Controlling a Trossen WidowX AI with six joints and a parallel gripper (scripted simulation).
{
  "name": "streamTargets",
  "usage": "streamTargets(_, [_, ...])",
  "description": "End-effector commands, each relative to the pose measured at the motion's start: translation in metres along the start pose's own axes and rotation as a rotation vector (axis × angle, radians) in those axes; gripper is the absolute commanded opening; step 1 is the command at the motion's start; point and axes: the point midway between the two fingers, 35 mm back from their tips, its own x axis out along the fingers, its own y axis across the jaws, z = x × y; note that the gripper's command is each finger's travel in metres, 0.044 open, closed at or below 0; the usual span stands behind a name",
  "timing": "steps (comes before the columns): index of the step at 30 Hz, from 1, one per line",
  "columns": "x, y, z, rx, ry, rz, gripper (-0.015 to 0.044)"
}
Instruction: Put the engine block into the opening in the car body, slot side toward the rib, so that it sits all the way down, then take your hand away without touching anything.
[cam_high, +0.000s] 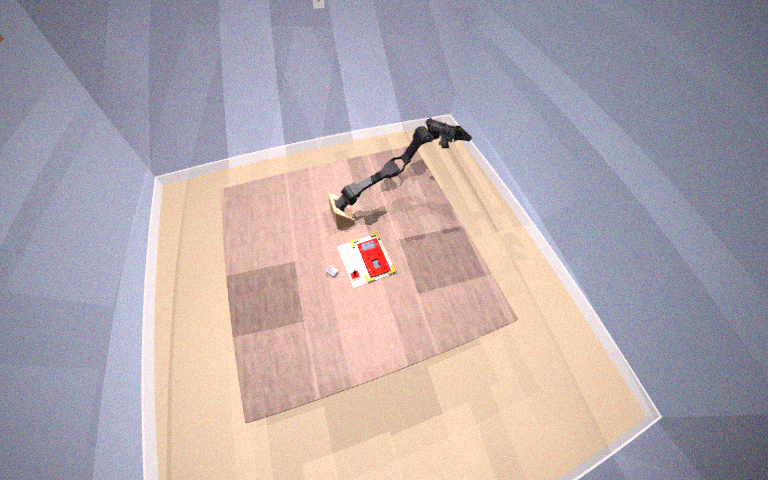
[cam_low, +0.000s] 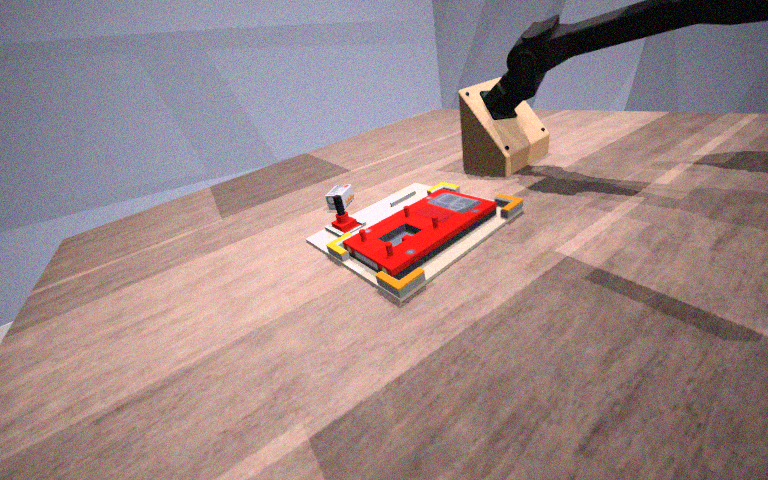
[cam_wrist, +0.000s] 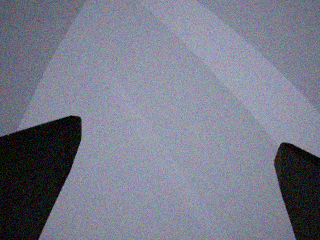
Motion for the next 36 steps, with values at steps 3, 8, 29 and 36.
streamTargets(3, [0.000, 0.002, -0.001, 0.010, 0.002, 0.002, 0.0440])
streamTargets(8, [-0.003, 0.023, -0.010, 0.121, 0.024, 0.023, 0.0440])
streamTargets(29, [-0.013, 0.112, -0.035, 0.593, 0.146, 0.056, 0.0440])
streamTargets(36, [-0.015, 0.142, -0.038, 0.756, 0.180, 0.071, 0.0440])
